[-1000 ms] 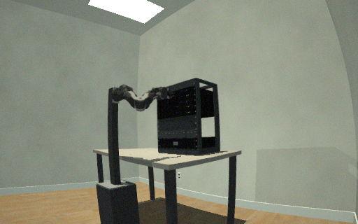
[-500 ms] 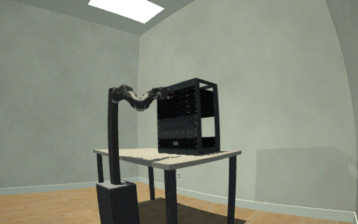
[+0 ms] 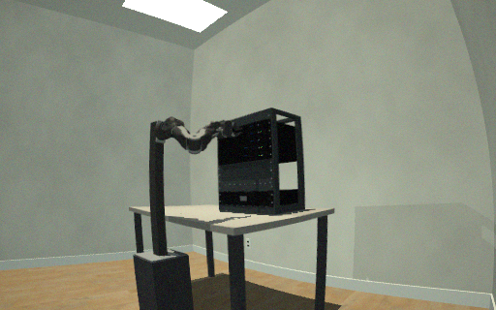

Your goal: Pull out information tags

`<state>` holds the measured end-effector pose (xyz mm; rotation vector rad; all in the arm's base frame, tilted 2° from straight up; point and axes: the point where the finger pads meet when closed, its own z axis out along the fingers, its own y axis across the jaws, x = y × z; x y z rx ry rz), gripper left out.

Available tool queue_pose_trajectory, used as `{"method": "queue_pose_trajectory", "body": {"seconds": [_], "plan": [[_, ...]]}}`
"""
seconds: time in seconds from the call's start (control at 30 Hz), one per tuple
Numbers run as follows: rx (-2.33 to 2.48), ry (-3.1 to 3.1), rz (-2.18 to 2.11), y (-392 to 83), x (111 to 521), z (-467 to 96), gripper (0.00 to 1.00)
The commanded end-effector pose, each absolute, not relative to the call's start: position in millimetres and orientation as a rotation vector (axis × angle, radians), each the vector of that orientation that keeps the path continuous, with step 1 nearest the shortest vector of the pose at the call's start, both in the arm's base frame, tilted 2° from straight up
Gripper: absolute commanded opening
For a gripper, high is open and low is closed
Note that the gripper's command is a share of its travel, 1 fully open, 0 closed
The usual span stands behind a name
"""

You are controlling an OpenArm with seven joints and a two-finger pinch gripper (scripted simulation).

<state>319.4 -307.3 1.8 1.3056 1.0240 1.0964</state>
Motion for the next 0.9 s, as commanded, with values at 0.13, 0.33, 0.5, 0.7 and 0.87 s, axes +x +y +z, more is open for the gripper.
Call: {"method": "queue_pose_trajectory", "body": {"seconds": [0.13,0.33,0.5,0.7,0.87], "plan": [[1.300,1.020,1.097,-309,320,4,0.10],[1.300,1.020,1.097,-310,330,5,0.10],[1.300,1.020,1.097,-314,347,5,0.10],[1.300,1.020,1.097,-317,363,5,0.10],[1.300,1.021,1.097,-320,383,6,0.10]]}}
